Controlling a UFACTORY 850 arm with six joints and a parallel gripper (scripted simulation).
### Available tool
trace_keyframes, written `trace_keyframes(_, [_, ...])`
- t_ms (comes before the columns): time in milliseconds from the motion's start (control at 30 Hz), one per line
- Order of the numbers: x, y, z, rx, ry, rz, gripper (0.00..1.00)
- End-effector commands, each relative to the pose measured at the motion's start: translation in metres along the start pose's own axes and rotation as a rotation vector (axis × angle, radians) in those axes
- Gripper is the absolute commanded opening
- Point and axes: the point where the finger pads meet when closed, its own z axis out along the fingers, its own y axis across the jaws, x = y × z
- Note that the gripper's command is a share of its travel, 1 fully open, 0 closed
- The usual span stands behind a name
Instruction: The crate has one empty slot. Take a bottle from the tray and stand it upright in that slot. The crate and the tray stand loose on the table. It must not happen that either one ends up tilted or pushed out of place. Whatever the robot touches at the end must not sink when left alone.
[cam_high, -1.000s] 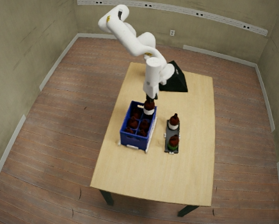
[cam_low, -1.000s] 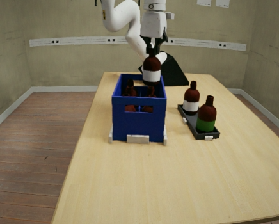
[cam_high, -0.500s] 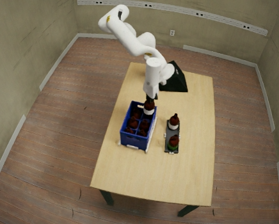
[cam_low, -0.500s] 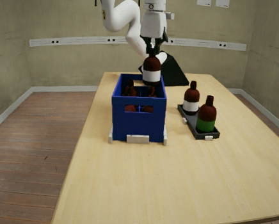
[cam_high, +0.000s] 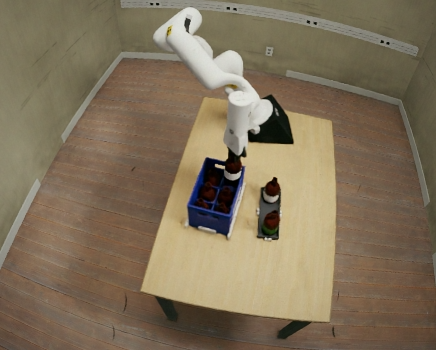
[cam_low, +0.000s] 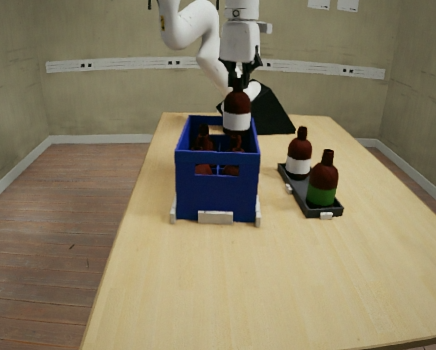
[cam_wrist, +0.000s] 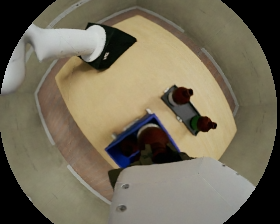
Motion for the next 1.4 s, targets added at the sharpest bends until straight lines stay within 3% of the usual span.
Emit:
trace_keyframes(0, [0.0,0.0,0.003,-0.001,-0.001,0.001,0.0])
trace_keyframes(800, [0.0,0.001,0.027,-0.001,-0.001,0.001,0.0])
trace_keyframes(1367, [0.0,0.001,0.031,-0.001,-0.001,0.001,0.0])
